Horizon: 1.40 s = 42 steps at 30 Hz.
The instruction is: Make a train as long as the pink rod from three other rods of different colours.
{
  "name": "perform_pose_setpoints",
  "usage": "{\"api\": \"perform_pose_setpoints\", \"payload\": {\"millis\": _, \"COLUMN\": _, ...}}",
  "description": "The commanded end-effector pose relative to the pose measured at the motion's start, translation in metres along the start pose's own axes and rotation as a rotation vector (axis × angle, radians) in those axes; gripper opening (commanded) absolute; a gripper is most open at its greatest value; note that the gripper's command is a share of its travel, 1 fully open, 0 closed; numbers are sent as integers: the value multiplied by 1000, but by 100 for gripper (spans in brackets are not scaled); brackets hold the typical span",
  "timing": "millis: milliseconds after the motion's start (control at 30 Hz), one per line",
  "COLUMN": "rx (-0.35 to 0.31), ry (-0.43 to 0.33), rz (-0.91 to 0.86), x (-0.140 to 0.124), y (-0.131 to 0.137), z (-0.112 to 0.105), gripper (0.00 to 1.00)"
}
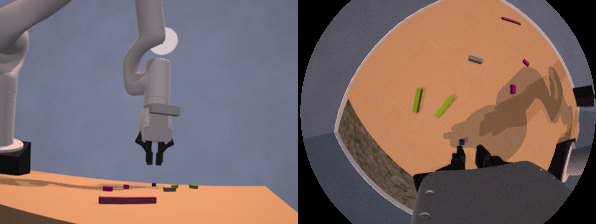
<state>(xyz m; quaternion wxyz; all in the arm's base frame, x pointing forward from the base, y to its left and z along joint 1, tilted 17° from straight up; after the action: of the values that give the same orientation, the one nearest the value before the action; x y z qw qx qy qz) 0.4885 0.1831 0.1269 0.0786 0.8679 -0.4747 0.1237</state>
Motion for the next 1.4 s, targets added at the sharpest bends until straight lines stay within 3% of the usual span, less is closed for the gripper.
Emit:
{"api": "perform_pose_setpoints", "payload": {"millis": 0, "rx": 1, "ry": 0, "rz": -1, "x": 0, "y": -1, "z": -1, "gripper": 24}}
{"api": "perform_pose_setpoints", "payload": {"millis": 1367, "rx": 0, "ry": 0, "rz": -1, "x": 0, "y": -1, "z": 8, "gripper": 24}}
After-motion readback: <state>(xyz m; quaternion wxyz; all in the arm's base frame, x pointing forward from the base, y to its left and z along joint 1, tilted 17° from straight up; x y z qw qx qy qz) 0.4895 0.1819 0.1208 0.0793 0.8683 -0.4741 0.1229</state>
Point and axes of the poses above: the point where the finger pads meet when closed, its own z axis out along the fingers, its own y axis across the jaws, x = y × z, the point moved 10 cm from there along -z, back along the fingers, and after that the axes turned 1 degree about z, right-handed, at the moved point
